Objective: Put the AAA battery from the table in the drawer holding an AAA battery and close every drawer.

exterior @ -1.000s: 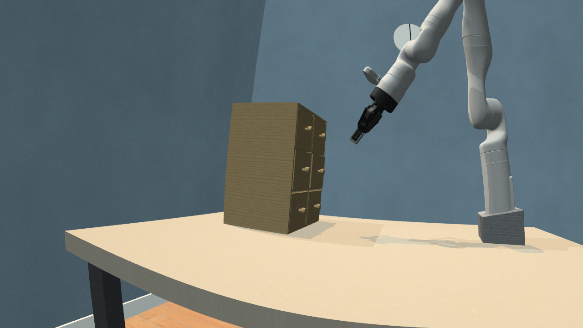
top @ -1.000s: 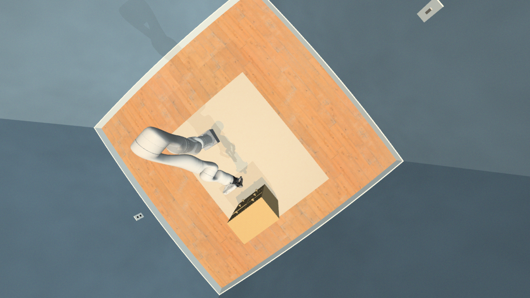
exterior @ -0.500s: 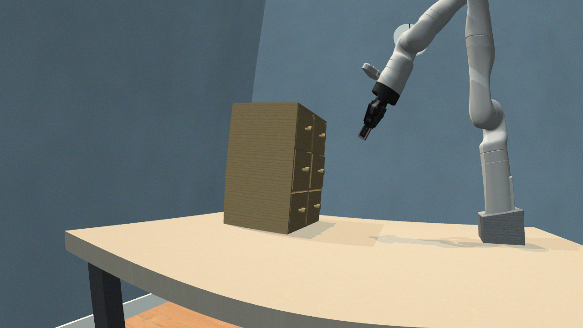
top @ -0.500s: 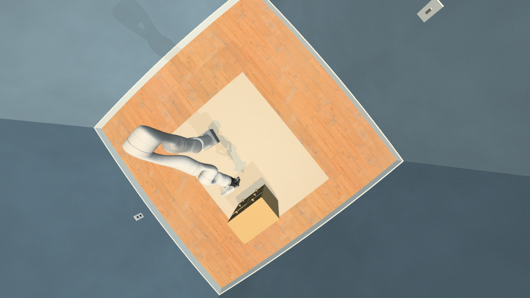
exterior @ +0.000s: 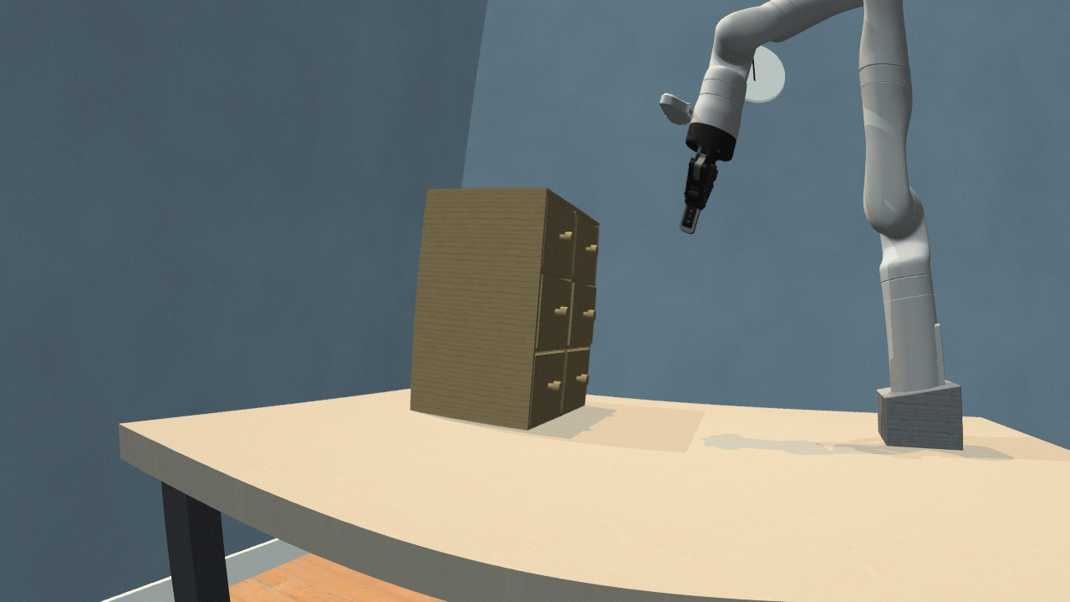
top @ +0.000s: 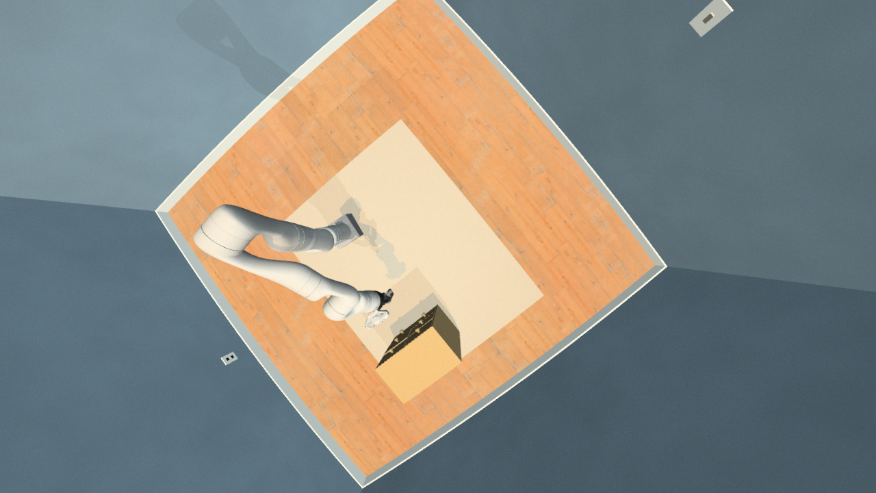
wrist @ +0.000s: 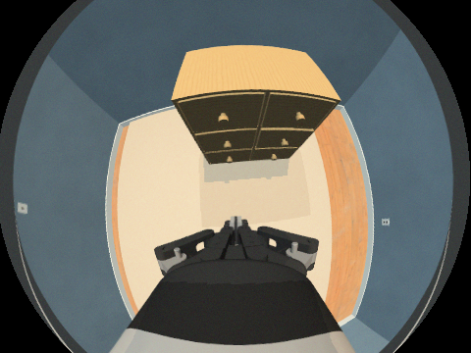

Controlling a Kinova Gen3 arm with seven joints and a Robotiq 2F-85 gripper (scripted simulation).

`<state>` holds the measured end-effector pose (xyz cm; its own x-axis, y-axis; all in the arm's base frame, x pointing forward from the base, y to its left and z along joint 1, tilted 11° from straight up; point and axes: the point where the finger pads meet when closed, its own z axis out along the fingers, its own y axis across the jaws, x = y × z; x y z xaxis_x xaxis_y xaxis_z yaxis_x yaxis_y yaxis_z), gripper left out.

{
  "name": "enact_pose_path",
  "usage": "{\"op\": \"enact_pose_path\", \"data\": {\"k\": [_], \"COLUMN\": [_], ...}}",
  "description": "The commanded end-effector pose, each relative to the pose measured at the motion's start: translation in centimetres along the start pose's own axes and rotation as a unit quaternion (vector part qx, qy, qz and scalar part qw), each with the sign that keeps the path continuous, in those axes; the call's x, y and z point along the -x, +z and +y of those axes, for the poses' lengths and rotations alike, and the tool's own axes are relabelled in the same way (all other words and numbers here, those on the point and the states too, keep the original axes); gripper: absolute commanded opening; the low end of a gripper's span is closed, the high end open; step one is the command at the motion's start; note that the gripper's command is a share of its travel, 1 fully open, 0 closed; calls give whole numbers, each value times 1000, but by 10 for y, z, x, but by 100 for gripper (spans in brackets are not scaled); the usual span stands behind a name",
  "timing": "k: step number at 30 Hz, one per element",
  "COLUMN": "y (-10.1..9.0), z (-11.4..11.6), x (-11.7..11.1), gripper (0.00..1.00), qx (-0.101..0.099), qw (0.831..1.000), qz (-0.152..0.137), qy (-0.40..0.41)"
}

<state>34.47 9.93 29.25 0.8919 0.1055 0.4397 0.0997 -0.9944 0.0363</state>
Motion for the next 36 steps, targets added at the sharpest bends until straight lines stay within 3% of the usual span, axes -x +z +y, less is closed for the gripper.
{"op": "enact_pose_path", "data": {"k": [1, 18, 36], "y": [-15, -52, -57], "z": [-5, -4, -4], "x": [0, 16, 18], "gripper": [0, 0, 0], "qx": [-6, -4, -4], "qw": [1000, 993, 991], "qz": [-23, -120, -131], "qy": [-7, -7, -7]}}
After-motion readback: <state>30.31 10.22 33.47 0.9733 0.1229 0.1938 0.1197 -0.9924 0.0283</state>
